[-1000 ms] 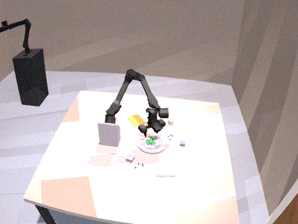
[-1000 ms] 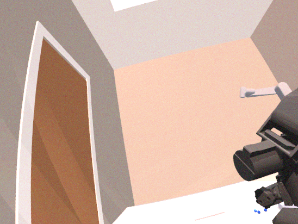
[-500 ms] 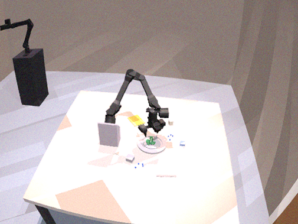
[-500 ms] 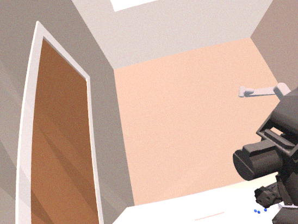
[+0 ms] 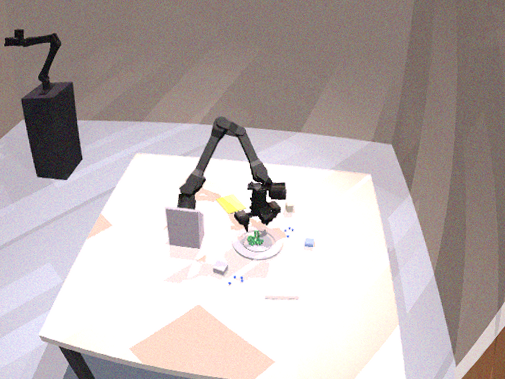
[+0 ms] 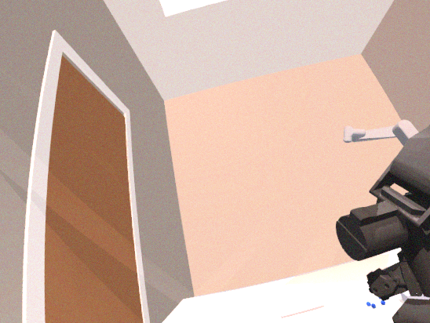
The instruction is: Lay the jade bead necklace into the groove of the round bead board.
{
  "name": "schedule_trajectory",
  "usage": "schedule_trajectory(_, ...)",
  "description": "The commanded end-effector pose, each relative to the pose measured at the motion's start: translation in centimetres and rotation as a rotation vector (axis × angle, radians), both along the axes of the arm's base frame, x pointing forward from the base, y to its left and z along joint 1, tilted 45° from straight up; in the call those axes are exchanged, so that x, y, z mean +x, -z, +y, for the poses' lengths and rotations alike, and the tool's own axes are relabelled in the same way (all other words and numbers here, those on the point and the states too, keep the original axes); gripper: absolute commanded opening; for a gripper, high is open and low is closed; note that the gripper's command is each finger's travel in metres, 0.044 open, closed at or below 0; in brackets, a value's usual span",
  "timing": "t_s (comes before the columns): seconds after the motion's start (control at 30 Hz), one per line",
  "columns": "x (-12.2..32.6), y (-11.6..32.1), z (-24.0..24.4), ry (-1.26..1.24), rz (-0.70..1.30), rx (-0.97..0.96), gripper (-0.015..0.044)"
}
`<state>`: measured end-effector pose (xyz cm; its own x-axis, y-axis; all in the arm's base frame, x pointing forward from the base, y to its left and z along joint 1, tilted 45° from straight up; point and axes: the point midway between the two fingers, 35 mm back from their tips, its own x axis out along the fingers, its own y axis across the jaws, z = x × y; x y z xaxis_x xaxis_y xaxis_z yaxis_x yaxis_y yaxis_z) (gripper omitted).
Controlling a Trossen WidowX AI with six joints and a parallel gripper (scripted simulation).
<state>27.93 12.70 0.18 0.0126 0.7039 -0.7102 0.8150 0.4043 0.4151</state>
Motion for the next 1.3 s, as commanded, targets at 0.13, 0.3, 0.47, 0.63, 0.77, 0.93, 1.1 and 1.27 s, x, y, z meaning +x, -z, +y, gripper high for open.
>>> schedule_trajectory(0.13,0.3,0.3,-0.9,-0.213,-0.212,-0.009,0.0380)
schedule_trajectory(0.3,0.7,0.7,-2.3,-0.515,-0.509,-0.017,0.0380)
schedule_trajectory(0.47,0.9,1.1,-3.6,-0.818,-0.805,-0.023,0.0380)
schedule_trajectory(0.63,1.1,1.4,-4.9,-1.120,-1.103,-0.027,0.0380)
schedule_trajectory(0.77,1.2,1.7,-5.7,-1.305,-1.287,-0.029,0.0380)
schedule_trajectory(0.93,1.2,1.7,-5.8,-1.328,-1.310,-0.029,0.0380)
schedule_trajectory(1.1,1.2,1.7,-5.8,-1.328,-1.310,-0.029,0.0380)
schedule_trajectory(1.27,1.2,1.7,-5.8,-1.328,-1.310,-0.029,0.0380)
